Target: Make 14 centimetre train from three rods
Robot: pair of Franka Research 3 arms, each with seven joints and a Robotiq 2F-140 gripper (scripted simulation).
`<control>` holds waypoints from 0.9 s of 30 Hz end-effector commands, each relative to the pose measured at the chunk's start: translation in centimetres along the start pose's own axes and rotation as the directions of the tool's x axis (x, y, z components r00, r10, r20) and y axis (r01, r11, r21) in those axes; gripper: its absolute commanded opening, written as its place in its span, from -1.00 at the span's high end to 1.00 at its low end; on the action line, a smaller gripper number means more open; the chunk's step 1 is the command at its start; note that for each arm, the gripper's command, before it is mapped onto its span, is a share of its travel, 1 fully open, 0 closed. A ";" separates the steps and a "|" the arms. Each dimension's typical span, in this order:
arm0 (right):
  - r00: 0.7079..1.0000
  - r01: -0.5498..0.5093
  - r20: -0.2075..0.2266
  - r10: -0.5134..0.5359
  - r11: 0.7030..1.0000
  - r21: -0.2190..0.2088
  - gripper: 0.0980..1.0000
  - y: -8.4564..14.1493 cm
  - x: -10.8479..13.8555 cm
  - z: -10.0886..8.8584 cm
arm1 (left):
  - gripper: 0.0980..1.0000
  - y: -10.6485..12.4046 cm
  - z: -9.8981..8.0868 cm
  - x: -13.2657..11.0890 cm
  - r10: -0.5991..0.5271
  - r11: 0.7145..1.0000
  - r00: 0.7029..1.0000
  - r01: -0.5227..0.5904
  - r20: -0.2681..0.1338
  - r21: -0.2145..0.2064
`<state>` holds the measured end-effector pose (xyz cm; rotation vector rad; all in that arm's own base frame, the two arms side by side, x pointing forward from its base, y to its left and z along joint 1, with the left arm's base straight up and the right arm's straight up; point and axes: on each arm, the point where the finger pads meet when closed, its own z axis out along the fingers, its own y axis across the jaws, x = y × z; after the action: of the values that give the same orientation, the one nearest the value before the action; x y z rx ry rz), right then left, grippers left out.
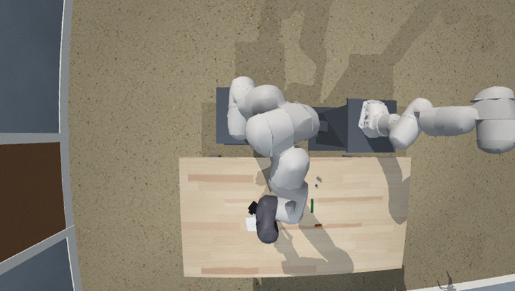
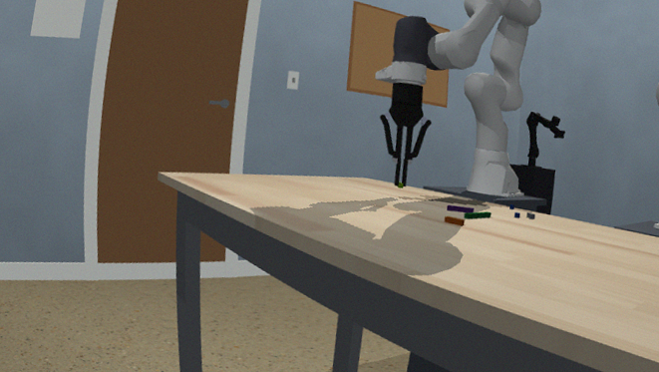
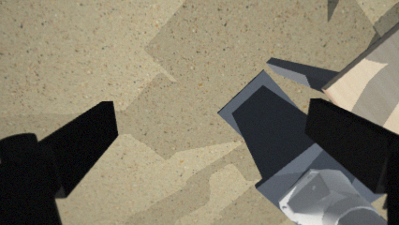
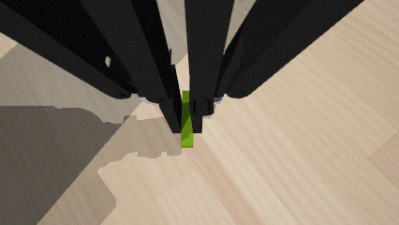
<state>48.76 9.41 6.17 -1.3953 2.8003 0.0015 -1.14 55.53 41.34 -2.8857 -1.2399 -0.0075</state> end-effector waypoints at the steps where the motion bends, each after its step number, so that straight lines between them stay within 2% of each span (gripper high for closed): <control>1: 1.000 -0.016 -0.012 0.016 1.000 -0.005 0.94 0.4 0.3 -1.0 | -1.00 0.0 0.0 -0.2 0.003 1.000 1.000 -0.003 0.005 0.001; 8: 1.000 -0.016 -0.012 0.016 1.000 -0.004 0.94 0.4 0.3 -3.9 | -1.00 0.0 0.0 -0.2 0.003 1.000 1.000 -0.003 0.005 0.001; 17: 1.000 -0.016 -0.012 0.016 1.000 -0.005 0.94 0.4 0.3 -5.0 | -1.00 0.0 0.0 -0.2 0.003 1.000 1.000 -0.003 0.005 0.001; 27: 1.000 -0.016 -0.012 0.016 1.000 -0.005 0.94 0.4 0.2 -7.4 | -1.00 0.0 0.0 -0.2 0.003 1.000 1.000 -0.003 0.005 0.001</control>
<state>48.86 9.29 13.28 -1.3842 2.8059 -0.0147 -1.14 55.53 41.34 -2.8857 -1.2399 -0.0075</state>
